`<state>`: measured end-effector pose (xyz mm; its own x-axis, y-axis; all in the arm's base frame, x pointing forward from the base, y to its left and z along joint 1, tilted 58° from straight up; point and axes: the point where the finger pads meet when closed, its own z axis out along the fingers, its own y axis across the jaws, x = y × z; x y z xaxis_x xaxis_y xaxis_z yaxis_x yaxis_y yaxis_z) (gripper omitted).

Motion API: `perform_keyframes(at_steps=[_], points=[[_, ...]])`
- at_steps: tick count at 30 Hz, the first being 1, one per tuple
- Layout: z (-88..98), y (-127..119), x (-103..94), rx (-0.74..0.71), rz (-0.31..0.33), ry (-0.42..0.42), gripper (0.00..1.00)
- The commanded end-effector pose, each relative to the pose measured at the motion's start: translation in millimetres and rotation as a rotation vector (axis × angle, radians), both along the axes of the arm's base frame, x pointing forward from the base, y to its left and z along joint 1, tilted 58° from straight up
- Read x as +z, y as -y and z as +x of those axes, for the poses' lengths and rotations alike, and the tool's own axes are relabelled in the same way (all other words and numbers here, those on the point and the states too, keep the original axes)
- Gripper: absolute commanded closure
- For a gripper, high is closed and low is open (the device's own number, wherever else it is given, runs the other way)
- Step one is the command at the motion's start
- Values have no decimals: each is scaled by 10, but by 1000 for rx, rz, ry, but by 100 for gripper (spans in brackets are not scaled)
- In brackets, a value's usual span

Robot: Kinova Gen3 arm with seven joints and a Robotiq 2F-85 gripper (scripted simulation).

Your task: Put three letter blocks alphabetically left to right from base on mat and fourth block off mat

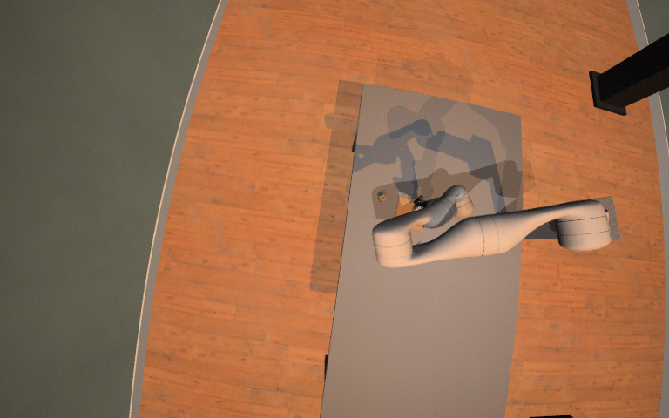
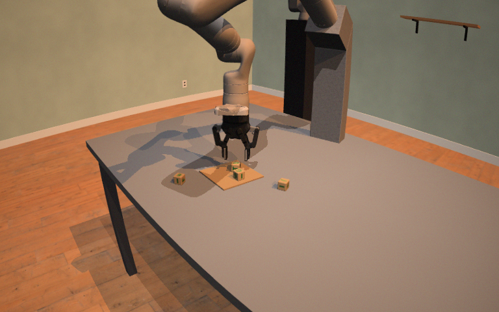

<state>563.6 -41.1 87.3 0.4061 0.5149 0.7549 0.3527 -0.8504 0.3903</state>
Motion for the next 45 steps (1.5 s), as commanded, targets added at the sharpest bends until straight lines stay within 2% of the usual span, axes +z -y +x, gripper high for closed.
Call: perform_keyframes(at_steps=[1,16,30,45], points=[[-1,2,4,-1,0,0,38],[9,1,-2,-1,0,0,38],[203,-24,-123,-1,0,0,38],[274,-33,-168,-1,0,0,38]])
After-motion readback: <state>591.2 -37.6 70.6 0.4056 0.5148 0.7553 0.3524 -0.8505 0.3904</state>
